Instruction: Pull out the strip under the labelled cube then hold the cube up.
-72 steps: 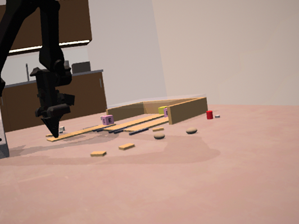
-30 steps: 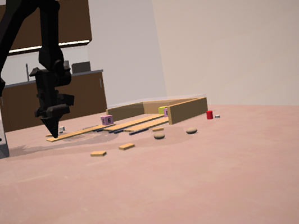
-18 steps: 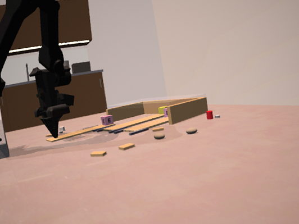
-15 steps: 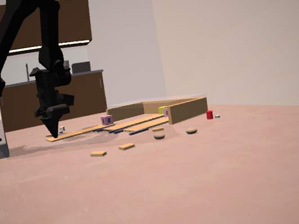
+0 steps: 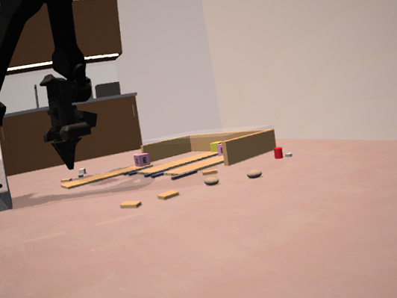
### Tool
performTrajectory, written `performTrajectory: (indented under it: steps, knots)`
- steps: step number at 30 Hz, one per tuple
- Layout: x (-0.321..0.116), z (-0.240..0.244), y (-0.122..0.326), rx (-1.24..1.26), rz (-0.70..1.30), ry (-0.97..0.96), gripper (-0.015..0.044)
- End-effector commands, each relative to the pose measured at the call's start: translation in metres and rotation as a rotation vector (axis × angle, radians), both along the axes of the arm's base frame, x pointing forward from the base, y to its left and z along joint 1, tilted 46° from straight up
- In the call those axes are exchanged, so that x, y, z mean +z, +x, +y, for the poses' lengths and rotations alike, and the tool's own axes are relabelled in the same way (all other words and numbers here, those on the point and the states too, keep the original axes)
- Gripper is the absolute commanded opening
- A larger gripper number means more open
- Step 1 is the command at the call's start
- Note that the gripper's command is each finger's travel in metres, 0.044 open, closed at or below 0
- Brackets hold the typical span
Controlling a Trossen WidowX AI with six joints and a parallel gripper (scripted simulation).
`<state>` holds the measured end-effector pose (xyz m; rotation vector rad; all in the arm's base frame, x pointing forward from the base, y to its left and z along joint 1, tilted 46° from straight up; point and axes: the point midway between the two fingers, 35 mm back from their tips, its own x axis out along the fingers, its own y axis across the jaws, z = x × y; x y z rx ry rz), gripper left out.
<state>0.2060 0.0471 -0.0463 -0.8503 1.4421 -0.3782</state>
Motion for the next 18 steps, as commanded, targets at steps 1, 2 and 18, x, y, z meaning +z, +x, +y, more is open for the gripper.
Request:
performTrajectory:
  steps: [1, 2, 18]
  knots:
    - [0.005, 0.005, 0.0, -0.018, -0.002, 0.0, 0.0026]
    - [0.004, 0.005, 0.005, -0.034, -0.018, 0.003, 0.0053]
    - [0.005, 0.03, 0.07, -0.081, -0.068, 0.013, 0.044]
